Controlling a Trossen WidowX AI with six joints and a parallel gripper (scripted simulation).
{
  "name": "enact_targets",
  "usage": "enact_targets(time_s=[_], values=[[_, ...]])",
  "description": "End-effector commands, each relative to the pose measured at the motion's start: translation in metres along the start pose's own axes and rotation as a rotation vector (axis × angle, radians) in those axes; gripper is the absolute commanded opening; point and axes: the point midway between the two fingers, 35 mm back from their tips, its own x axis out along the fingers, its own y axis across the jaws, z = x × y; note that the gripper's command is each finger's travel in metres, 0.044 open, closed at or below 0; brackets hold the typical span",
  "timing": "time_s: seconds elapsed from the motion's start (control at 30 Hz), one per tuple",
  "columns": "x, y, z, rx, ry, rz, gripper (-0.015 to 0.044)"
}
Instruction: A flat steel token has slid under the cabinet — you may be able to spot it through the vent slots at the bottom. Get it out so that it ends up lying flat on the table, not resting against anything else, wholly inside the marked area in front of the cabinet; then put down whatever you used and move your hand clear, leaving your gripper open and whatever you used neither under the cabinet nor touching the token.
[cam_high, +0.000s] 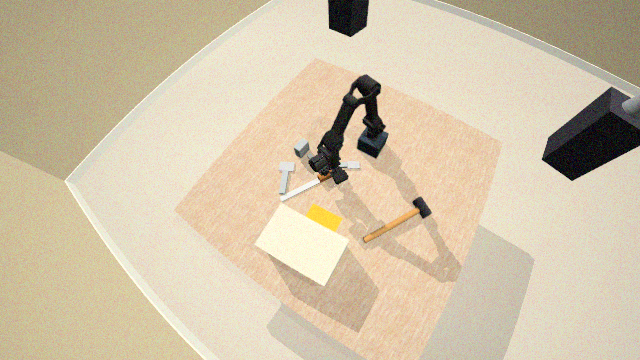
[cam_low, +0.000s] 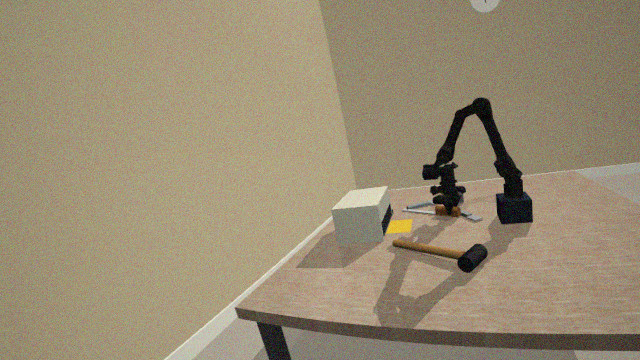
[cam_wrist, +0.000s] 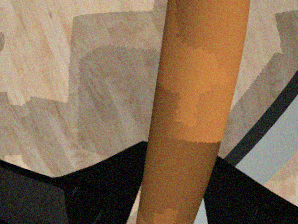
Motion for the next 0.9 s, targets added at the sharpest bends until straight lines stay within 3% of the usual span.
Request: enact_targets(time_s=[0.0, 0.87], values=[[0.0, -0.006, 0.0, 0.007, -0.001, -0.005, 0.0], [0.0, -0.032, 0.002, 0.007, -0.001, -0.007, 0.0]])
